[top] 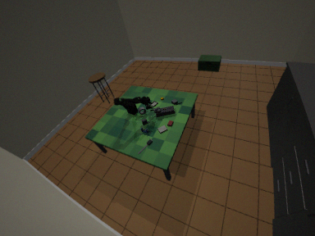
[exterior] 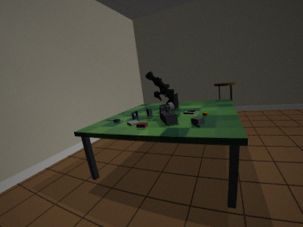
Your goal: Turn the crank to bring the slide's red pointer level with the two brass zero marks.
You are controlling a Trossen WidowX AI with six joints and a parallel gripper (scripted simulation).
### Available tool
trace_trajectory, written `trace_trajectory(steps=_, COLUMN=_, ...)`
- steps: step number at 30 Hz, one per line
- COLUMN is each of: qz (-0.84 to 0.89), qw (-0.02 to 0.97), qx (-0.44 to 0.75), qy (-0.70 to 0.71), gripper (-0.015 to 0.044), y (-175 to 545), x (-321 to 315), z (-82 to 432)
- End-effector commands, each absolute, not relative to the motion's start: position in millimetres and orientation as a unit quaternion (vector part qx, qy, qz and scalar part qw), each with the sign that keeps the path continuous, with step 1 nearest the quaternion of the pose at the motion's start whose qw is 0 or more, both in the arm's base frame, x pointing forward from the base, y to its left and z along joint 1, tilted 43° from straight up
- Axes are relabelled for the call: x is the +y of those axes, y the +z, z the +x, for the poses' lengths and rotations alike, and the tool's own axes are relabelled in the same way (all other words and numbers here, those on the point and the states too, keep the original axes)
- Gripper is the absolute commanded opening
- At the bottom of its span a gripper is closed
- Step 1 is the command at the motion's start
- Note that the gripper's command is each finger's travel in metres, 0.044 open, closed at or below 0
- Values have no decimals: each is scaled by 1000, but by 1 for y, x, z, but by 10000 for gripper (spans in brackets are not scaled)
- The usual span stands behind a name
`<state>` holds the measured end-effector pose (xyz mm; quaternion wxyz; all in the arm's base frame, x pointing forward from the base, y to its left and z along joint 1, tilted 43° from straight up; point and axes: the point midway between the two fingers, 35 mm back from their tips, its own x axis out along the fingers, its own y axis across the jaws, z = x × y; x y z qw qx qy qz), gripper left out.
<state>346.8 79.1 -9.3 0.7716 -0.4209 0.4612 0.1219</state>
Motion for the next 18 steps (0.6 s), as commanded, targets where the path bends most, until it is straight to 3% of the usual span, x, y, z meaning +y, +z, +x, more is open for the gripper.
trace_trajectory(steps=1, qz=-420, qw=776, qx=455, qy=119, gripper=440, y=20, x=101, z=347)
trace_trajectory(steps=18, qz=-367, qw=817, qx=444, qy=30, gripper=440, y=9, x=130, z=415)
